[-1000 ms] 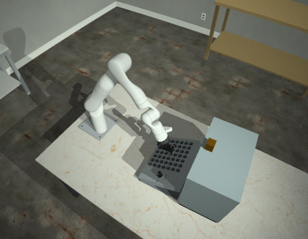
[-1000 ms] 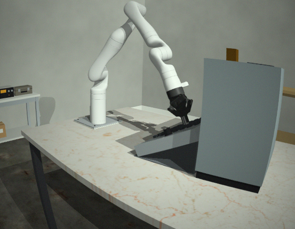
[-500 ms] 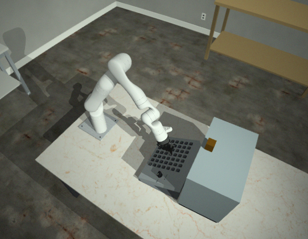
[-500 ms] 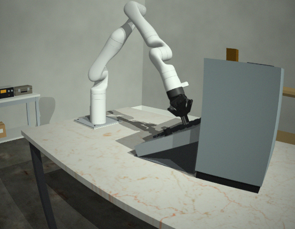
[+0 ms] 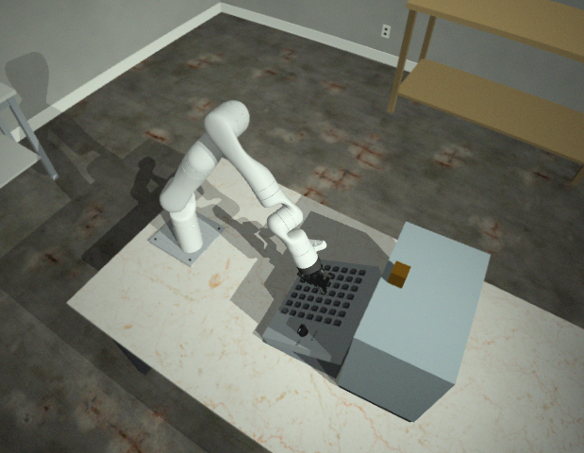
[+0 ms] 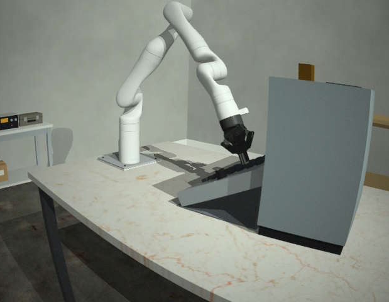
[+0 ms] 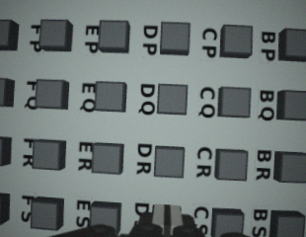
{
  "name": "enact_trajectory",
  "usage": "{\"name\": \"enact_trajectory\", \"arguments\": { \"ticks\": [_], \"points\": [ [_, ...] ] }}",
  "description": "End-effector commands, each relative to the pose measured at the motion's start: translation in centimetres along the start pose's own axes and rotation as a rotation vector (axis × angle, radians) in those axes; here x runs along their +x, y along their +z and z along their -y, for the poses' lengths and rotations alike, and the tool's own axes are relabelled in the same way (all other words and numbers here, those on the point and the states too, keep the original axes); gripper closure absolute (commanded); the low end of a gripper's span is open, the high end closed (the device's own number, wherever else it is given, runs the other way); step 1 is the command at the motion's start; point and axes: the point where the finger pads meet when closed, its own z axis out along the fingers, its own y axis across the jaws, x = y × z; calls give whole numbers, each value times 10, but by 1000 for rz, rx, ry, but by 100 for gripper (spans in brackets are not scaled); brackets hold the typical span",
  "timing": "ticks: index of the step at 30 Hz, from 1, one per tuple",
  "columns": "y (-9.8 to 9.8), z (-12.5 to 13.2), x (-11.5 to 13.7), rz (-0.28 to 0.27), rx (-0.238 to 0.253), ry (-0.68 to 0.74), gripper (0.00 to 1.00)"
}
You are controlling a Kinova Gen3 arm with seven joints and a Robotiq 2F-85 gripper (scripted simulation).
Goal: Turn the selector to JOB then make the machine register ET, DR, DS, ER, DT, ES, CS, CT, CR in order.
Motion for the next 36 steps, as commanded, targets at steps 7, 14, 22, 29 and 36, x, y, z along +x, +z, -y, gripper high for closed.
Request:
{"name": "enact_trajectory", "arguments": {
  "ticks": [7,14,22,29,36],
  "points": [
    [-12,2,-1,1,5,1,90],
    [-23,2,-1,1,5,1,90],
    [-32,2,0,0,4,0,90],
    [-34,0,0,-1,1,1,90],
    [-34,0,7,4,0,1,90]
  ]
}}
